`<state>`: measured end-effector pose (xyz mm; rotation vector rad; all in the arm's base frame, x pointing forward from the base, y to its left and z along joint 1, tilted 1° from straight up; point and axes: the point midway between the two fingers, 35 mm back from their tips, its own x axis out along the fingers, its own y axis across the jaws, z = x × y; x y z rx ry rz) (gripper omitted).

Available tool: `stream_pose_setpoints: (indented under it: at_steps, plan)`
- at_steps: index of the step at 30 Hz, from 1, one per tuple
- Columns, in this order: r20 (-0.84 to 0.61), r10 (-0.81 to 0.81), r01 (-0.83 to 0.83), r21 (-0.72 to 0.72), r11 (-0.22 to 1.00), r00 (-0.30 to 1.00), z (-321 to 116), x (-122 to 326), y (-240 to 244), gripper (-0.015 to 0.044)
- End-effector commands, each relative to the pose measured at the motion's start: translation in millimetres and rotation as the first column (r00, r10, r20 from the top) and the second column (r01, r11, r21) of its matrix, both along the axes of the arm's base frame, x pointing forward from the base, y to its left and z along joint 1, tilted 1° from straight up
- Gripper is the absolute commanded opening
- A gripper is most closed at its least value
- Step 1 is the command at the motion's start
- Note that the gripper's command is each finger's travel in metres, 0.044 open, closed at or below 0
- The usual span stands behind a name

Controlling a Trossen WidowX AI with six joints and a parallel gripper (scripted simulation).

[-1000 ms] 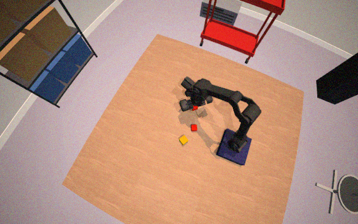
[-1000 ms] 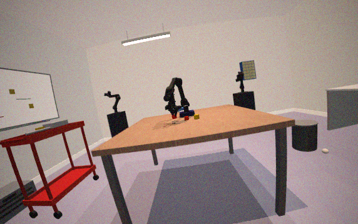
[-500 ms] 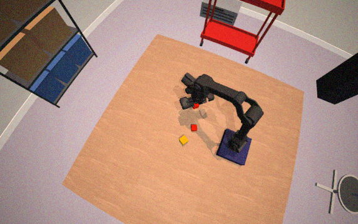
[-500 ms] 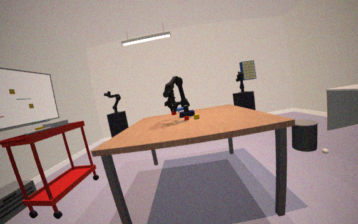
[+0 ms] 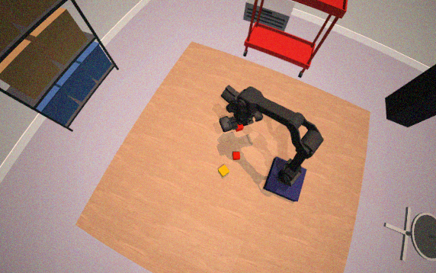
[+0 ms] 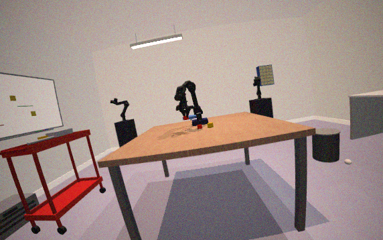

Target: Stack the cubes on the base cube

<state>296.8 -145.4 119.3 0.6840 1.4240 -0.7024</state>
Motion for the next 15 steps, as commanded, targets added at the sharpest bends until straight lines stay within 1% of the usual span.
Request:
stream_pose_setpoints:
  at_steps: [1,15]
  plan:
    - [0.005,-0.017,0.017,0.003,1.0,1.0,1.7,2.9,9.7,0.0105]
    - [0.007,-0.105,0.105,0.011,0.994,0.994,-6.3,14.9,53.6,0.0105]
